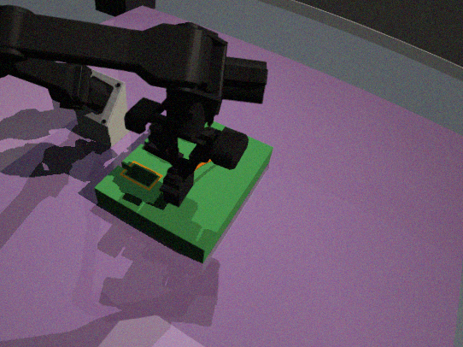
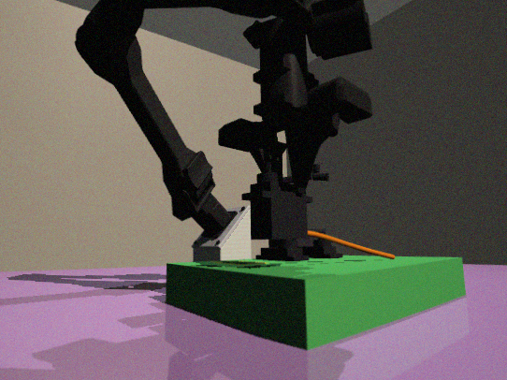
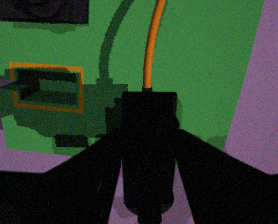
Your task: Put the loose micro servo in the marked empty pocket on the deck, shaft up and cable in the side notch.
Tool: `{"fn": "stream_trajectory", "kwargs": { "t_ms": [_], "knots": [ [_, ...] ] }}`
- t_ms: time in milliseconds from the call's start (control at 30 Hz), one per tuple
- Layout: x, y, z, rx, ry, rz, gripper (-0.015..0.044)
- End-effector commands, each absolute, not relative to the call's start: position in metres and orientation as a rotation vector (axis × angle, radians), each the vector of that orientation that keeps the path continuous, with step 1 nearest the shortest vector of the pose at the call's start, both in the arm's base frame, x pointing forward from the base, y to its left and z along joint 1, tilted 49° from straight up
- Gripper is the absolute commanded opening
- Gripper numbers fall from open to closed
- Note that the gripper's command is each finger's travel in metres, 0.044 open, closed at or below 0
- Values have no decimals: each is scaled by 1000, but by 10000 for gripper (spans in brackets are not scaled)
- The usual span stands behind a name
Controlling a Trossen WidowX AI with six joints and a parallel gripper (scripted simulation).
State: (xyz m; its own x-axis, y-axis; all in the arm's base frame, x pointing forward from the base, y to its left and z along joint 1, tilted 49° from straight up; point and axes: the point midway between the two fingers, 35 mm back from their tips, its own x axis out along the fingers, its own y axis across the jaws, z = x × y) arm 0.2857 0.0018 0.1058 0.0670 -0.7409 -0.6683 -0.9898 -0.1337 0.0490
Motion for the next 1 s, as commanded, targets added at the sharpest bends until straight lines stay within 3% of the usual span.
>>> {"fn": "stream_trajectory", "kwargs": {
  "t_ms": [0, 967],
  "knots": [
    [285, 1, 106, -2017, 1707, 922, 0],
    [285, 2, 106, -2528, 1342, 2046, 0]
  ]
}}
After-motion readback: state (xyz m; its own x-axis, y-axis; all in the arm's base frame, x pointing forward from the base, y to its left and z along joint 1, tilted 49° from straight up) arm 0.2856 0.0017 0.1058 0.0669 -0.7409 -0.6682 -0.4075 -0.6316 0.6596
